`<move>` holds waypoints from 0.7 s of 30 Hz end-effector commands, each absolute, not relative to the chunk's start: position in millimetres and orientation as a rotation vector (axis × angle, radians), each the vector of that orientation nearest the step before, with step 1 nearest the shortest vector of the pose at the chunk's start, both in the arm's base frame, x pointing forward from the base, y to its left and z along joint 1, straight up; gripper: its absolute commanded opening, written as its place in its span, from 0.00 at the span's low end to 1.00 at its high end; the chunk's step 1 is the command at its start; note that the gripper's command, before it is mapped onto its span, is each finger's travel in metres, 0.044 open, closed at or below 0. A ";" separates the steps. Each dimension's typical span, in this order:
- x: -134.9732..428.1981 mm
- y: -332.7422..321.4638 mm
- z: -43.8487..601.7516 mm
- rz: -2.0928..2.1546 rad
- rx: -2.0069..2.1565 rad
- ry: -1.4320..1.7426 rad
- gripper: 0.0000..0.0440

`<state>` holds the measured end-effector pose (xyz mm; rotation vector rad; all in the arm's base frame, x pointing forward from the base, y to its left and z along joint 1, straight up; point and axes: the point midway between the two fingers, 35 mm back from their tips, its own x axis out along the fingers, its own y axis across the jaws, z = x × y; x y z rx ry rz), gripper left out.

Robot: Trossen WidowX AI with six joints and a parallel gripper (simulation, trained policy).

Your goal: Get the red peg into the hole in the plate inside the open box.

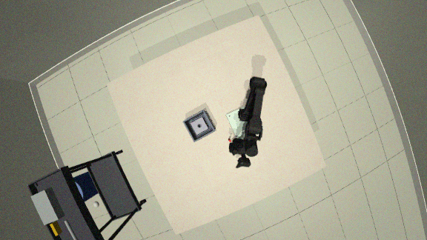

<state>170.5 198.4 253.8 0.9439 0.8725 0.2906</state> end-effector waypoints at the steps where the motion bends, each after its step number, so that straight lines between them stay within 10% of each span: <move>1: 179.3 189.3 242.7 0.213 0.899 0.903 1.00; 21: 185.7 129.8 140.4 -0.372 0.739 1.211 1.00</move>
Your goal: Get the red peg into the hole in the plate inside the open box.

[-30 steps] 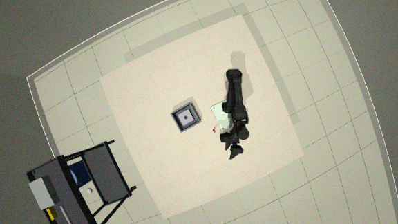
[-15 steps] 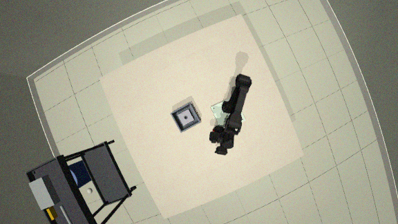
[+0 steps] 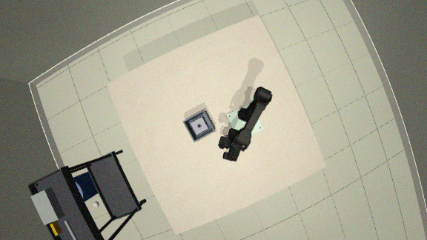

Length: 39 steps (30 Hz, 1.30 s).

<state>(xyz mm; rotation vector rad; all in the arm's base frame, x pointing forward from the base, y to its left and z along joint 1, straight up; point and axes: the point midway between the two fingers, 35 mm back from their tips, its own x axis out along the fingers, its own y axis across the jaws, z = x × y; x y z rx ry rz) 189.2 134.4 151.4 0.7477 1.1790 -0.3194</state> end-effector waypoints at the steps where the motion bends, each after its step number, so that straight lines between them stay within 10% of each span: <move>1: 184.7 128.1 135.9 -0.393 0.736 1.222 1.00; 20: 175.5 120.6 49.2 -0.593 0.817 1.282 0.99; 39: 171.8 116.7 40.2 -0.644 0.868 1.359 0.01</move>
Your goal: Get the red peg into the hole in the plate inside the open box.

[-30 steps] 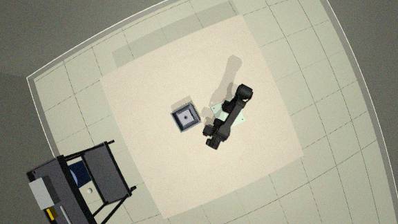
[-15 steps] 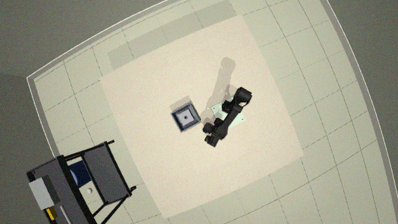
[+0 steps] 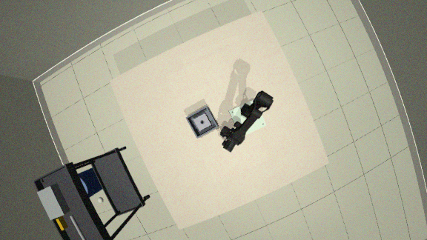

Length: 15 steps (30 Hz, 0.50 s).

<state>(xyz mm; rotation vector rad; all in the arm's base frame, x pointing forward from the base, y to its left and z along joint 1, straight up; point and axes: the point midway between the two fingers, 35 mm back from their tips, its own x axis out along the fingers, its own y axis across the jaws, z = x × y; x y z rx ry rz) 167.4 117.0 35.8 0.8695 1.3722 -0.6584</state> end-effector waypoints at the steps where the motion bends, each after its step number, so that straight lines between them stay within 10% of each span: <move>1: 173.9 115.8 43.1 -0.637 0.864 1.348 0.00; 15: 198.7 93.1 92.0 -0.575 0.763 1.217 0.00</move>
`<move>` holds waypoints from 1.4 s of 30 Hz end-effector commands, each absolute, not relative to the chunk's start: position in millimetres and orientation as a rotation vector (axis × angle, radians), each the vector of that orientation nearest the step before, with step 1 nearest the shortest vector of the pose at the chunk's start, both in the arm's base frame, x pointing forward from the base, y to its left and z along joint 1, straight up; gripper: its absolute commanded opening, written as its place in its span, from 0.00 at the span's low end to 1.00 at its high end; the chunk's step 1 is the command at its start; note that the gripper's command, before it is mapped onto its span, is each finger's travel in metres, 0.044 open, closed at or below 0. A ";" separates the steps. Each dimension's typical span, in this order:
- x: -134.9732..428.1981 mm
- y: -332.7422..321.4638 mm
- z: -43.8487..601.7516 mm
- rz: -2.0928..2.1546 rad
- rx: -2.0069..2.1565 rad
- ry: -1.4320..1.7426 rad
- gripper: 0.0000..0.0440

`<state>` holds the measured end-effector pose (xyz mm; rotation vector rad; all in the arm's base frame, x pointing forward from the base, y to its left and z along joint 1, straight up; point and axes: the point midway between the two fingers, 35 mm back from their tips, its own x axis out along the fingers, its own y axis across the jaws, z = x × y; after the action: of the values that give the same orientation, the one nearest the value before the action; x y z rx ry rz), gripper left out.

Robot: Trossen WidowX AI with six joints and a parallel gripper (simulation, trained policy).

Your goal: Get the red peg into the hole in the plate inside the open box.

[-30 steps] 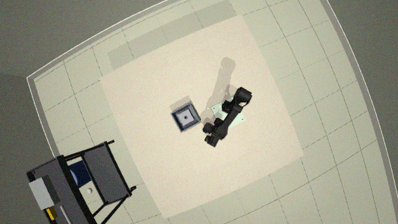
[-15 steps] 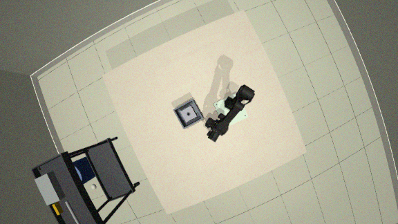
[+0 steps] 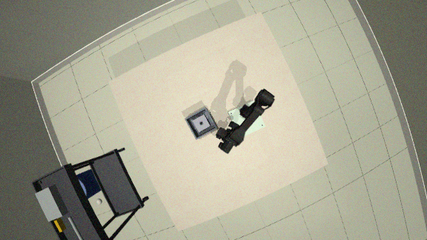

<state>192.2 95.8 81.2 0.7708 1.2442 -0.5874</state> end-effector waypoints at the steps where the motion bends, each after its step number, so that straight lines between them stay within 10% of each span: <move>1: 201.0 91.1 96.1 -0.574 0.759 1.208 0.00; 42: 295.2 -33.6 144.8 -0.775 0.814 1.007 0.01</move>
<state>289.8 -29.1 143.8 0.8069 1.0133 -0.7763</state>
